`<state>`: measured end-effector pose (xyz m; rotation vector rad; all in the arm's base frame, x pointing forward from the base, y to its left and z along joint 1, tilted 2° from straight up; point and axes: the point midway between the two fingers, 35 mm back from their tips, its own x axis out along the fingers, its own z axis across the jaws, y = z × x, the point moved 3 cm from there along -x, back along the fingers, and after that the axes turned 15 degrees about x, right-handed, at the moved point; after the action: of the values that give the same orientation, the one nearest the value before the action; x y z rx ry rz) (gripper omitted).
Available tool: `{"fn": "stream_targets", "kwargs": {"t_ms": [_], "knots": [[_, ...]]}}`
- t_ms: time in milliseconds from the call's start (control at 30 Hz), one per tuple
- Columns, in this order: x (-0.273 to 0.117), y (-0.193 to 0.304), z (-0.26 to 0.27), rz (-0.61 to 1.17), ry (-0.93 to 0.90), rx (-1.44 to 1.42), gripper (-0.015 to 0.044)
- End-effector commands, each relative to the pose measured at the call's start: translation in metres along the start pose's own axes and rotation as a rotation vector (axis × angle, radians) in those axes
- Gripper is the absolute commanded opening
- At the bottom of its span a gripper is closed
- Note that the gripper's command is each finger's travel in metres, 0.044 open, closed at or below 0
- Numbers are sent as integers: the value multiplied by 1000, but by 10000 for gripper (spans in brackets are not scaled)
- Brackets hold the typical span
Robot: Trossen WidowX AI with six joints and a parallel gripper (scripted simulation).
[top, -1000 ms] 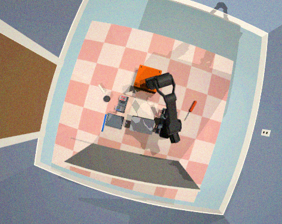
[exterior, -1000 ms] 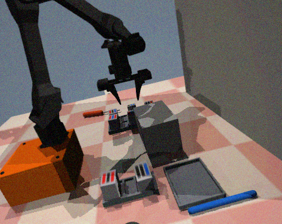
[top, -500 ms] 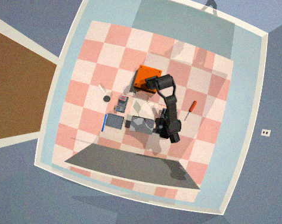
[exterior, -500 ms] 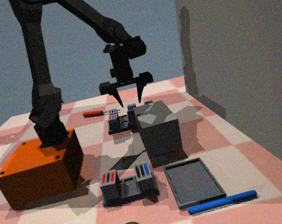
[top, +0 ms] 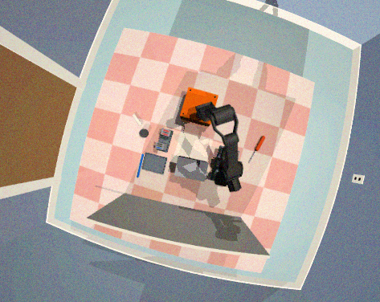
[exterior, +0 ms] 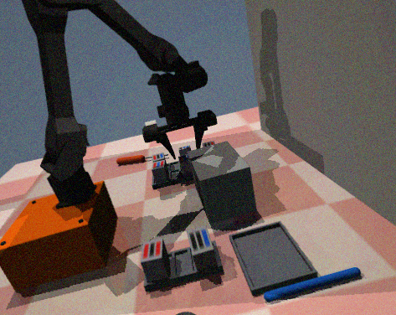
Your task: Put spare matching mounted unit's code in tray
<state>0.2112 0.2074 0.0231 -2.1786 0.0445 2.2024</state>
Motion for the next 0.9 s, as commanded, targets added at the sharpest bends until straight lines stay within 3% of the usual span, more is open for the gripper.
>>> {"fn": "stream_targets", "kwargs": {"t_ms": [0,867], "knots": [[7,1,2,3,-5,4,300],[41,4,4,4,-5,4,300]]}}
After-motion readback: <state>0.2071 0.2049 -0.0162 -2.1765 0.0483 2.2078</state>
